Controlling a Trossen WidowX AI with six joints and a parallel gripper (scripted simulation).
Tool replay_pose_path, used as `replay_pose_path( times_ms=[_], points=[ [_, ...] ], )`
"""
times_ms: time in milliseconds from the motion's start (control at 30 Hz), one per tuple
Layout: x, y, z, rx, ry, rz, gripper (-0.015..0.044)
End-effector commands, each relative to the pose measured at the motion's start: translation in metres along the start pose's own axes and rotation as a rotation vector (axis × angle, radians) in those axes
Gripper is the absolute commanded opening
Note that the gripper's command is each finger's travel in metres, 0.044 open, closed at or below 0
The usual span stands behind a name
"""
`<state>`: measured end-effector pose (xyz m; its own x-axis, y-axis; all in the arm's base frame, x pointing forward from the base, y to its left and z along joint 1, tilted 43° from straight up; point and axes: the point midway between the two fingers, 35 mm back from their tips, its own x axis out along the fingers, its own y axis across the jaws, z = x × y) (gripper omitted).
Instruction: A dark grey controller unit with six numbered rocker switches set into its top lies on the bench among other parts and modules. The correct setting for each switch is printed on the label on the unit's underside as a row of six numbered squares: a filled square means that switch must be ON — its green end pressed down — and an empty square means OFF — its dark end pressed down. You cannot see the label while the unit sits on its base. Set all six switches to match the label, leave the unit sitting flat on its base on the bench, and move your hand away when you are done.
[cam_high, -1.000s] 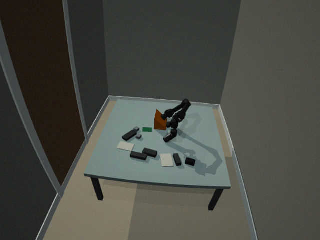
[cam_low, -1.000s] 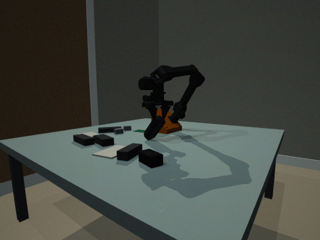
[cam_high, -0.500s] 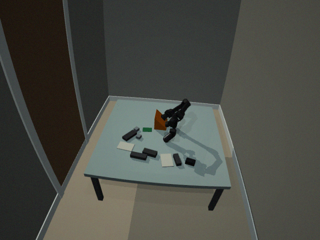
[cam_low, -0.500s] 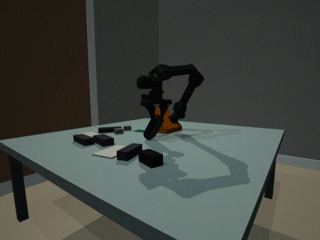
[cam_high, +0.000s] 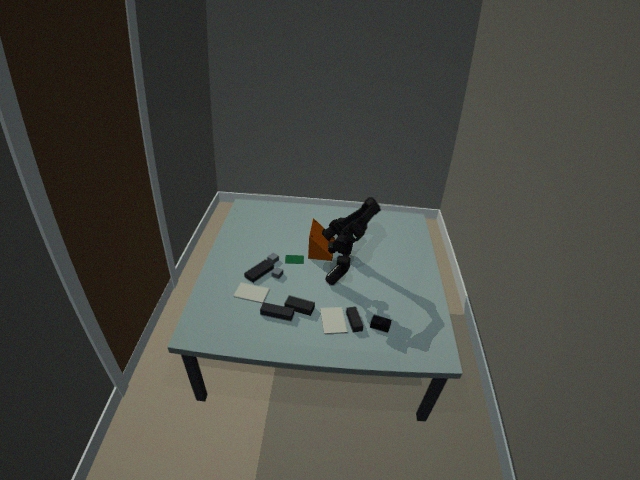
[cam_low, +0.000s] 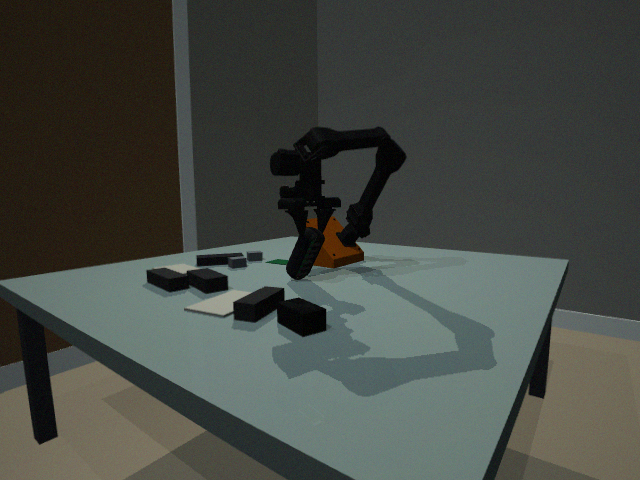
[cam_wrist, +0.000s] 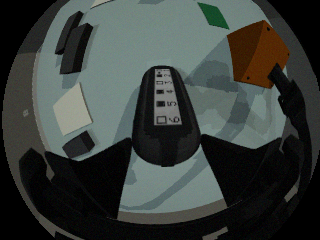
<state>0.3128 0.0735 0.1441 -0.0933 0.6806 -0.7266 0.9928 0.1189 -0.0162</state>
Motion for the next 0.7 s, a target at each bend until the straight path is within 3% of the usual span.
replay_pose_path(
  times_ms=[0,667],
  points=[
    [0.000,0.000,0.007,-0.005,-0.013,-0.005,0.0336],
    [-0.004,0.000,0.023,-0.005,-0.013,-0.005,0.0336]
  ],
)
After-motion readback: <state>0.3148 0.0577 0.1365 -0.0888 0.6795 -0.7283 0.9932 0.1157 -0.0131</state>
